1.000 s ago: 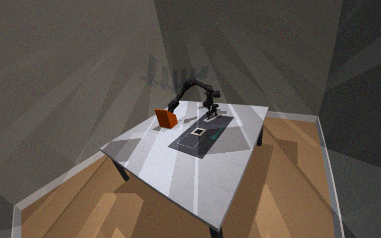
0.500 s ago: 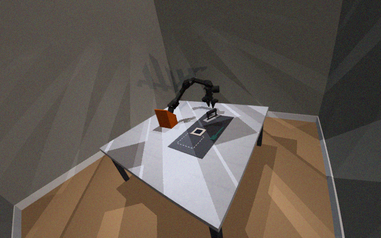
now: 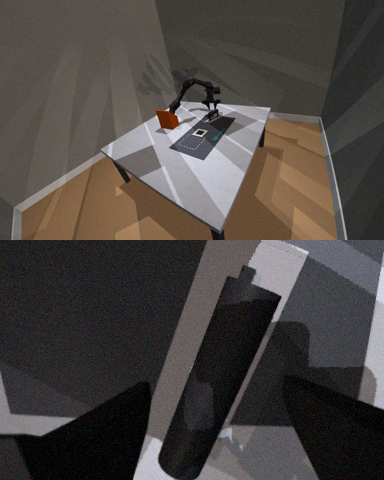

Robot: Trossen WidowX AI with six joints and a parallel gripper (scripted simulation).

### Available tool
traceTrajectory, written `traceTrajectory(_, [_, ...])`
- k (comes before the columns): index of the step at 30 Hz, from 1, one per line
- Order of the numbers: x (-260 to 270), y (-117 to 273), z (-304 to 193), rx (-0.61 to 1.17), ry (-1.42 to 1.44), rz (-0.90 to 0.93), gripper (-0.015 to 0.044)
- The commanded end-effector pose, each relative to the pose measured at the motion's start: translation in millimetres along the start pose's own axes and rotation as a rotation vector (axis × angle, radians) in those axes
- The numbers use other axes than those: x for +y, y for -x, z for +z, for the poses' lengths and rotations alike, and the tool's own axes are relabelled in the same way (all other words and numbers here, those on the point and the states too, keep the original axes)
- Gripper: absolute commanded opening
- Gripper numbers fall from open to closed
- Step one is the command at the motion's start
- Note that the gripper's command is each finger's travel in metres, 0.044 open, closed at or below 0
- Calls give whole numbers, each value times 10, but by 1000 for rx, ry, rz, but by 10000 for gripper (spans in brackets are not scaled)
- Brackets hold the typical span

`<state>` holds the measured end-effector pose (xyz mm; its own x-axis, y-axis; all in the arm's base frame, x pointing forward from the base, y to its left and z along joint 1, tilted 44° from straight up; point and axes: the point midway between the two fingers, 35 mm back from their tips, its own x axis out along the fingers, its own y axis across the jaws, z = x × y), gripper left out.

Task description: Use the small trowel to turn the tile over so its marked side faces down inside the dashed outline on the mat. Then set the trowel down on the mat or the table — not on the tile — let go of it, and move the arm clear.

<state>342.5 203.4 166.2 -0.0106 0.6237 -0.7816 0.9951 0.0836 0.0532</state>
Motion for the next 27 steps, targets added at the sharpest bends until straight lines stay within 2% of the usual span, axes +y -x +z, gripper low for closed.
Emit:
traceTrajectory(1, [-15, 4, -8, -27, 122, 29, 300])
traceTrajectory(27, [-86, -96, 33, -273, 969, 144, 300])
